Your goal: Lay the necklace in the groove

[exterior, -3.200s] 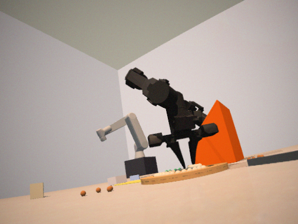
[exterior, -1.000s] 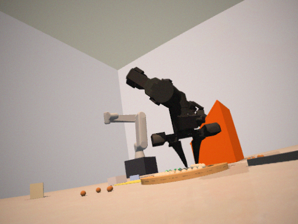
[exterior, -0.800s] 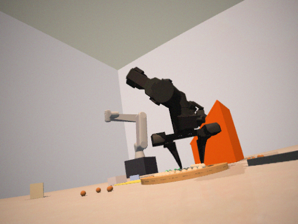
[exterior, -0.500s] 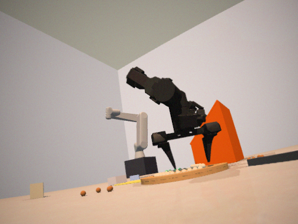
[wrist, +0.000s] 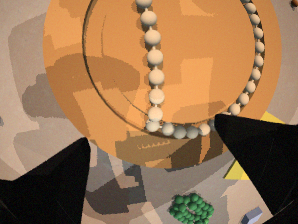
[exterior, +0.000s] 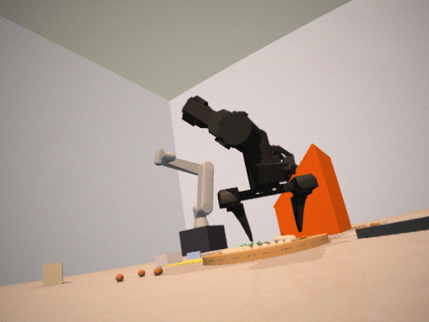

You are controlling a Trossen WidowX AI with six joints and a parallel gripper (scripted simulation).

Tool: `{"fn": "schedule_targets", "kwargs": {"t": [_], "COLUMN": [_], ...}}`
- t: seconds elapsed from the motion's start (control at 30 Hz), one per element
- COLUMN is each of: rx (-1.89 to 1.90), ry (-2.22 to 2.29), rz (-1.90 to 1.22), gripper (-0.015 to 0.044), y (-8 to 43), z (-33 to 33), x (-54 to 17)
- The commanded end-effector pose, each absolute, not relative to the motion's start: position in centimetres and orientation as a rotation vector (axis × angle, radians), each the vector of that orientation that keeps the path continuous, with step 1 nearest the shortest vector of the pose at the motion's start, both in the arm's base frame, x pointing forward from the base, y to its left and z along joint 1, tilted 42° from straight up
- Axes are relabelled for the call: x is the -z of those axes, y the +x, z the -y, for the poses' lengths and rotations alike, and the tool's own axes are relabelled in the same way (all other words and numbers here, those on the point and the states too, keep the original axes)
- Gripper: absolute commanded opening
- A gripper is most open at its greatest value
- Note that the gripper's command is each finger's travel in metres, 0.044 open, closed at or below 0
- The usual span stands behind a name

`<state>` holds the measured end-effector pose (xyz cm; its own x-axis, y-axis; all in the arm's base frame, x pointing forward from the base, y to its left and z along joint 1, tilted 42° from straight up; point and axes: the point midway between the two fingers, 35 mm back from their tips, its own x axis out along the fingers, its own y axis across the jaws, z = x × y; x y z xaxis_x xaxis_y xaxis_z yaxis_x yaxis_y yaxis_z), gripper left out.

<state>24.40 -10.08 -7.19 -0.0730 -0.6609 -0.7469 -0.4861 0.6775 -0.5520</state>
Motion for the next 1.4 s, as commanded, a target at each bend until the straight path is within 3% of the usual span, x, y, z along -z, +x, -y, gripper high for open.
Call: {"fn": "schedule_targets", "kwargs": {"t": [0.0,0.37,0.53,1.37], "rx": [0.193,0.376,0.437,0.438], "ry": [-0.925,-0.754,-0.698,-0.698], "rz": [-1.717,-1.652,-1.627,-1.625], "gripper": [0.0414,0.0125,0.0120,0.0120], "y": [24.6,31.9,33.9,33.8], "z": [10.0,6.0,4.4,6.2], "x": [7.1,8.2,8.6,10.5]}}
